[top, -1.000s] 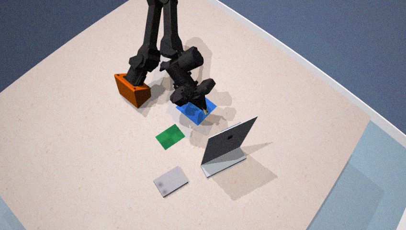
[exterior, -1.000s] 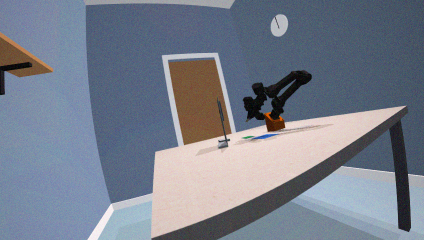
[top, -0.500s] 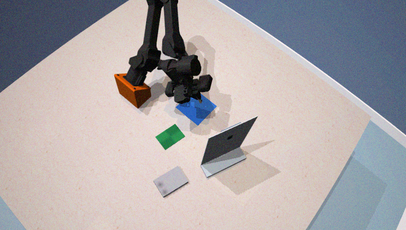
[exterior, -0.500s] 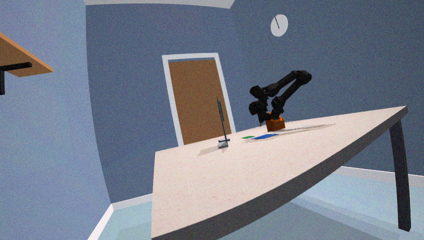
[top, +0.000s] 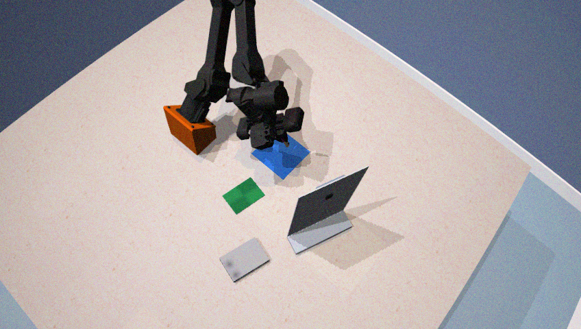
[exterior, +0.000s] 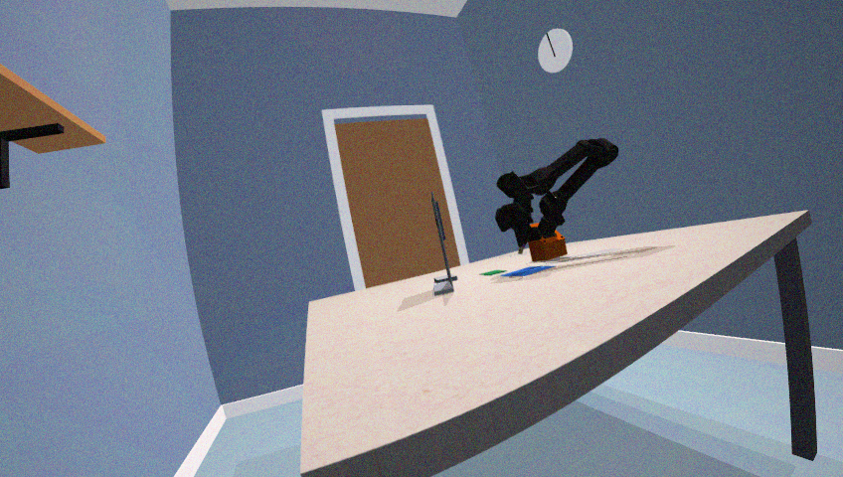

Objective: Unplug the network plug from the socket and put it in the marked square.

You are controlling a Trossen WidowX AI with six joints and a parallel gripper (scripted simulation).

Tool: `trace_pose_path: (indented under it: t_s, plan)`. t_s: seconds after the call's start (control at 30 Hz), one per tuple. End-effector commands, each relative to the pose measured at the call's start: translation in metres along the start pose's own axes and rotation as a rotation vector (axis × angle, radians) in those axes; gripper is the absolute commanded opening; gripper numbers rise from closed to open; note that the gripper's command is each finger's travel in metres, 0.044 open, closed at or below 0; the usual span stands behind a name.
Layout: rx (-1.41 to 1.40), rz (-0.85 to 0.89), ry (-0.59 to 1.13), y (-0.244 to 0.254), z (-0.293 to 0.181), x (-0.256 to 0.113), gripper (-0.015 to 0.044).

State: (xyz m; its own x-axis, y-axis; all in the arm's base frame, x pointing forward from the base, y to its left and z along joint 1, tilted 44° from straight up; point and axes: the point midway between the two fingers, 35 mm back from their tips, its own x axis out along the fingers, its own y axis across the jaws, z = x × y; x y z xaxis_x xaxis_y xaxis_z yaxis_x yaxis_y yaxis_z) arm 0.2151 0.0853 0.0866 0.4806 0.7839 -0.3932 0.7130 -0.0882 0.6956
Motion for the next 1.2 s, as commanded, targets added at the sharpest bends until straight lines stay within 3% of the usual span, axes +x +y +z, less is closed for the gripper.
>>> trace_pose_path:
  t_s: [0.0,1.17]
  plan:
    - [0.008,-0.005,-0.004,-0.003,0.001,0.003,0.0000]
    - [0.006,-0.009,-0.007,-0.019,0.003,0.027,0.0000]
